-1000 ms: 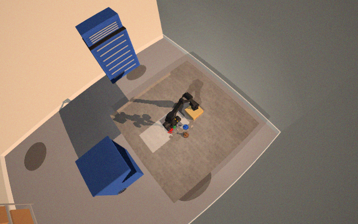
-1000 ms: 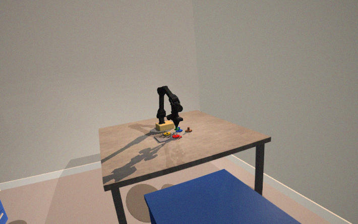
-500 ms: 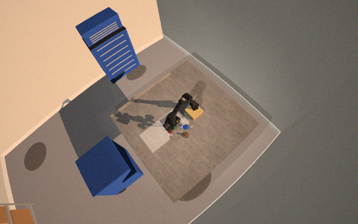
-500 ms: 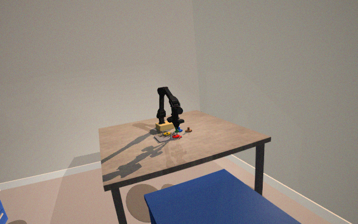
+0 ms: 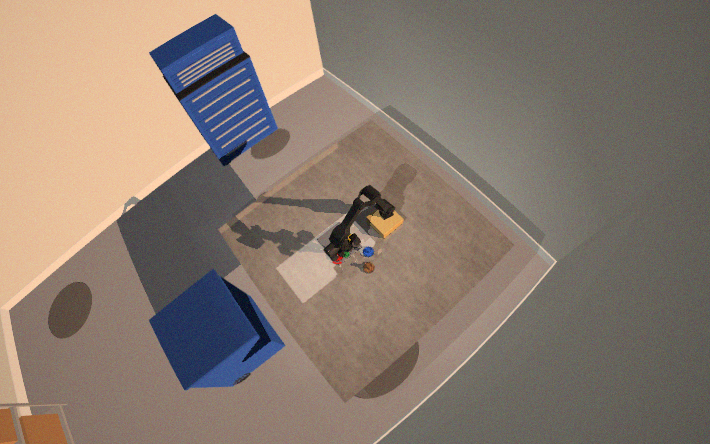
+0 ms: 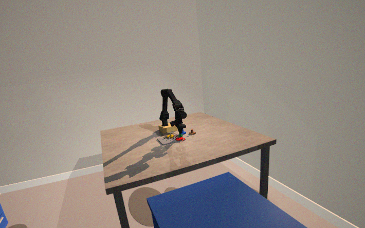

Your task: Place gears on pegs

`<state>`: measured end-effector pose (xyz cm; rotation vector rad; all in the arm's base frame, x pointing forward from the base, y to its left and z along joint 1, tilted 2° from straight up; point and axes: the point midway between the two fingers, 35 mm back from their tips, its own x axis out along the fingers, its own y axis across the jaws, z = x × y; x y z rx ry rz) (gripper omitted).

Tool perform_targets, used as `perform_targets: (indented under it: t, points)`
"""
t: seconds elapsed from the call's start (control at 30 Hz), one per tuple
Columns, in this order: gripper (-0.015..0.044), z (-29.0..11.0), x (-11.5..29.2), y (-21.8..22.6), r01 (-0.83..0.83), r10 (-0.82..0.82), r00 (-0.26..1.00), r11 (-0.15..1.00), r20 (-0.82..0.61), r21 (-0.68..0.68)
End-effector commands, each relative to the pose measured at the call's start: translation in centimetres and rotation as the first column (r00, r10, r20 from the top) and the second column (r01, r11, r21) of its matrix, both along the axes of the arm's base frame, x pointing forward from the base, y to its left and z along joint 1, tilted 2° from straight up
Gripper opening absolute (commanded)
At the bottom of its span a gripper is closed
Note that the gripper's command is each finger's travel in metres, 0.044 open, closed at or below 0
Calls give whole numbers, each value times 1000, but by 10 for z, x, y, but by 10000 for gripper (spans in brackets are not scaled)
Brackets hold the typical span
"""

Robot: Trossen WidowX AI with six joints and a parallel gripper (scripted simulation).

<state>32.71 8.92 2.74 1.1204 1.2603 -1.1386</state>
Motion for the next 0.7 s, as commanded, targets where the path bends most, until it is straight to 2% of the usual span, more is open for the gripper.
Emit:
perform_targets:
  t: [0.0, 0.1, 0.27, 0.67]
  points:
    - [0, -1, 0, -1, 128, -128, 992, 992, 5, -2]
    - [0, -1, 1, -1, 154, -154, 988, 988, 6, -2]
    - [0, -3, 1, -1, 97, -97, 995, 995, 5, -2]
    - [0, -5, 1, 0, -222, 222, 975, 975, 3, 0]
